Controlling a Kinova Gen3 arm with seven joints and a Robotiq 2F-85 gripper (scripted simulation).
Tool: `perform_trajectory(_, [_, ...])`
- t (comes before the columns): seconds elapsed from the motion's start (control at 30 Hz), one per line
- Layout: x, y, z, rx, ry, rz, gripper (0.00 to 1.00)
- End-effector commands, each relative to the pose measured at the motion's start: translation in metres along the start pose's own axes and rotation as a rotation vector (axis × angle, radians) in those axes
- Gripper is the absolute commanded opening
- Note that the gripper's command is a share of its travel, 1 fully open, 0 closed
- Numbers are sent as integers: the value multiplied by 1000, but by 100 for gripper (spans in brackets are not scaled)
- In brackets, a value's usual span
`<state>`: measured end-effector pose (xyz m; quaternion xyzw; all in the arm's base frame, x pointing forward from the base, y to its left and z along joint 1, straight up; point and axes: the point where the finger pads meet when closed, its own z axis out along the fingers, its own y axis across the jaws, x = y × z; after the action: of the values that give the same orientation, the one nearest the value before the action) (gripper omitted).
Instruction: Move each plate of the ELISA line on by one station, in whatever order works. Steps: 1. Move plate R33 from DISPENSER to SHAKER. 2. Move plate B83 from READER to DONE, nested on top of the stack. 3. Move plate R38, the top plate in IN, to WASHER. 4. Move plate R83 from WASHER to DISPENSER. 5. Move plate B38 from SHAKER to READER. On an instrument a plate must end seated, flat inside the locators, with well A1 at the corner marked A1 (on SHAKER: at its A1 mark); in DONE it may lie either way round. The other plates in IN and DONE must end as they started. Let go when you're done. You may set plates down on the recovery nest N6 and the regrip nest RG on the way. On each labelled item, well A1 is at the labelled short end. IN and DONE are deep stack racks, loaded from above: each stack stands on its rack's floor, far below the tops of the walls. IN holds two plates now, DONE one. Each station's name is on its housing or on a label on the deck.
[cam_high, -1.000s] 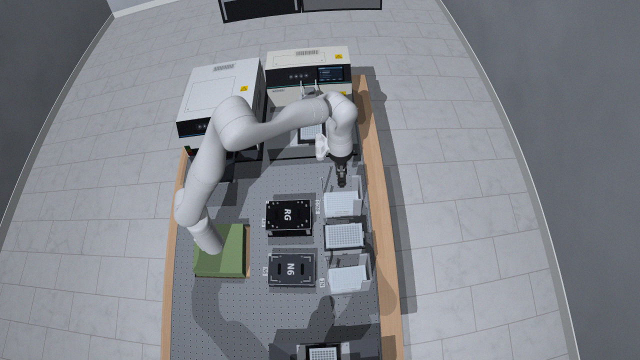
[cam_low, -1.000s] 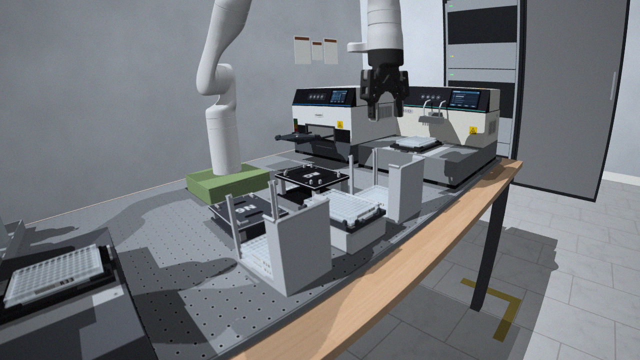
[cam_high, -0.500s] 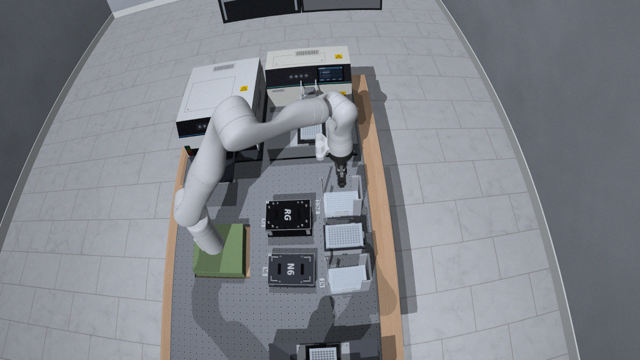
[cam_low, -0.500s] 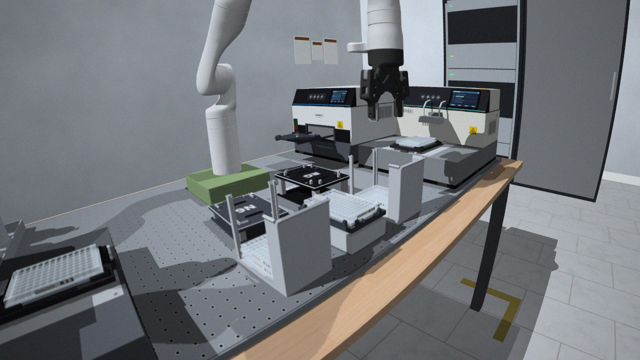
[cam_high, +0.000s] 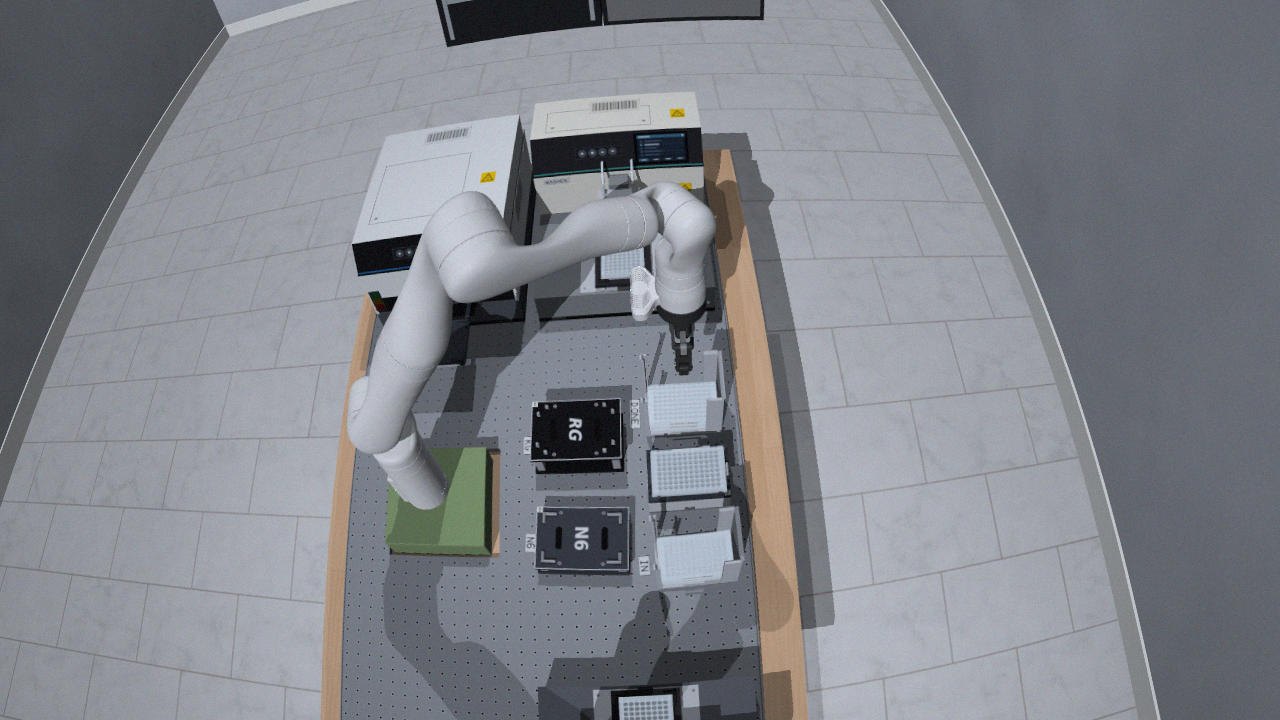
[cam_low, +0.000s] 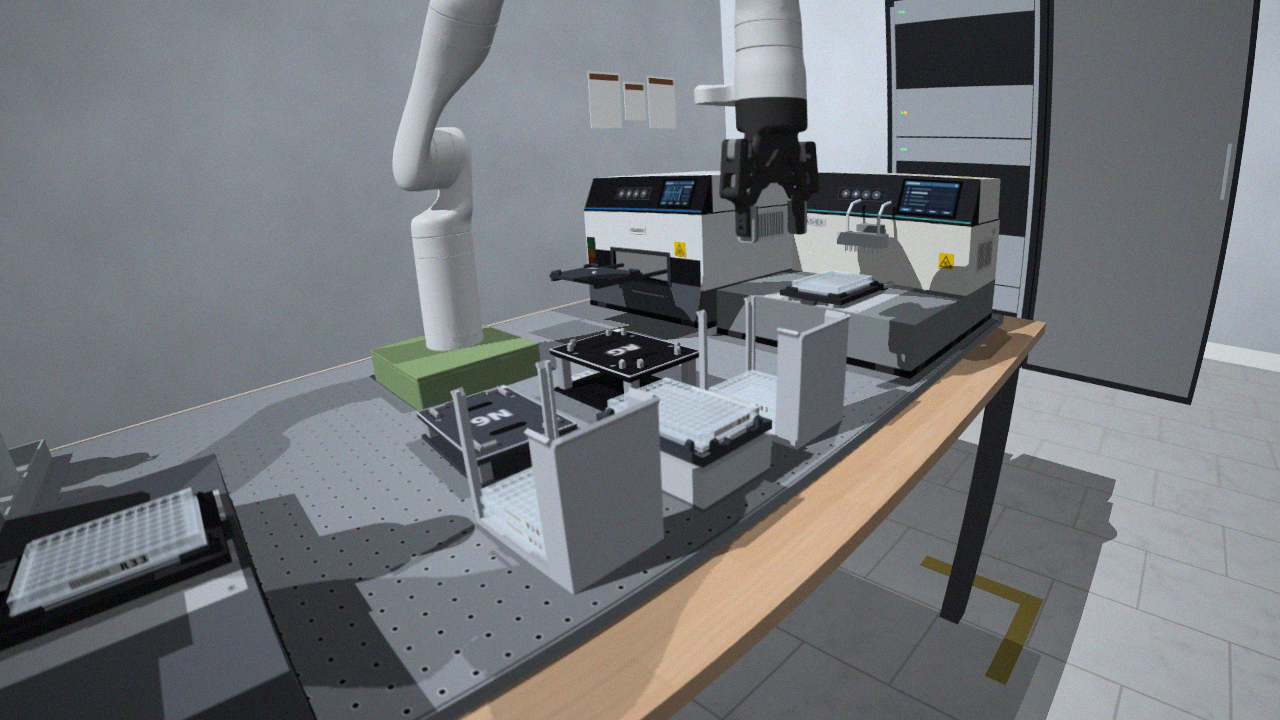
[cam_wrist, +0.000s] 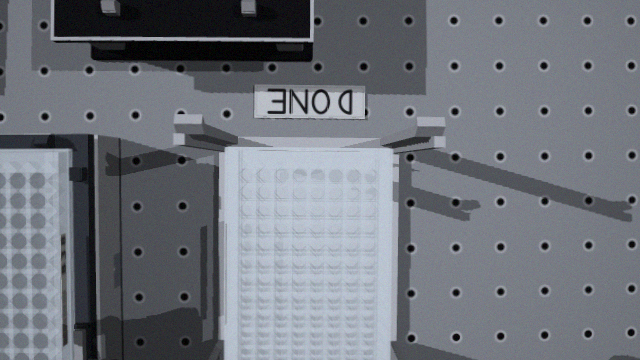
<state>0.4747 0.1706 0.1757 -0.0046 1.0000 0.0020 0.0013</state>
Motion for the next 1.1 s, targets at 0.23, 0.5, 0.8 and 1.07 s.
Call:
perform_trajectory(0.23, [0, 0, -2, -2, -3, -2, 100])
perform_trajectory(0.5, [0, -22, -3, -9, -5, -9, 100])
perform_trajectory(0.8, [0, -46, -3, -8, -5, -10, 100])
perform_trajectory(1.07, [-1, -73, -3, -8, -5, -13, 100])
